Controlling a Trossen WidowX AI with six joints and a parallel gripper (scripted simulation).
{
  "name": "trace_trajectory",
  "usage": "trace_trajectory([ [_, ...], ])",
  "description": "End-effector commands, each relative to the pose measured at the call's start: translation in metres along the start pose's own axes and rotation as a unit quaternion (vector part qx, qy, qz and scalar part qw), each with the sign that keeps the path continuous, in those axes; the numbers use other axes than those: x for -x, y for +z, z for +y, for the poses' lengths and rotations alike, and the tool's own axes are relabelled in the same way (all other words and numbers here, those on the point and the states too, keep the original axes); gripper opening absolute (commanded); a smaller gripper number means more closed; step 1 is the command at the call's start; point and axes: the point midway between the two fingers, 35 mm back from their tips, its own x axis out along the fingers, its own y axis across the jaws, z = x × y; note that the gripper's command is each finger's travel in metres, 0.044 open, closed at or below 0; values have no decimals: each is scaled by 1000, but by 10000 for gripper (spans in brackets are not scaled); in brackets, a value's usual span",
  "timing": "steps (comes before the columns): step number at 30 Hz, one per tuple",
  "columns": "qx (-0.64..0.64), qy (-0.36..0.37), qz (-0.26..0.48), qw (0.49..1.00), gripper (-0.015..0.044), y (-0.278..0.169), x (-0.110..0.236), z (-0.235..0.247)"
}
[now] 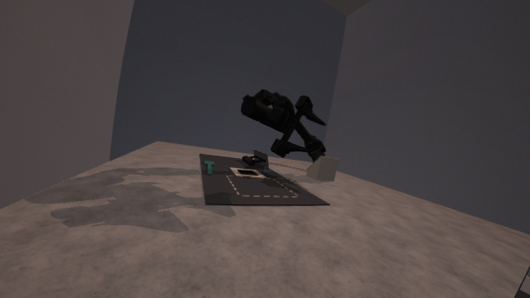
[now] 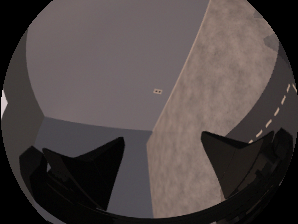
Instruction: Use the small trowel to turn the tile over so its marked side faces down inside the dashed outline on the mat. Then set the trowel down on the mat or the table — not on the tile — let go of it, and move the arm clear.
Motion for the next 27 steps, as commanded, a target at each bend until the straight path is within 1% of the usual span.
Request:
trace_trajectory([
  [1, 2, -2, 0, 1000, 374, 0, 1, -1],
  [3, 15, -21, 0, 1000, 321, -3, 8, -5],
  [11, 94, -131, 12, 987, 111, -23, 53, -31],
  [12, 104, -145, 16, 984, 100, -26, 59, -34],
  [19, 165, -237, 51, 956, 100, -51, 104, -56],
  [27, 224, -332, 112, 909, 100, -85, 156, -77],
])
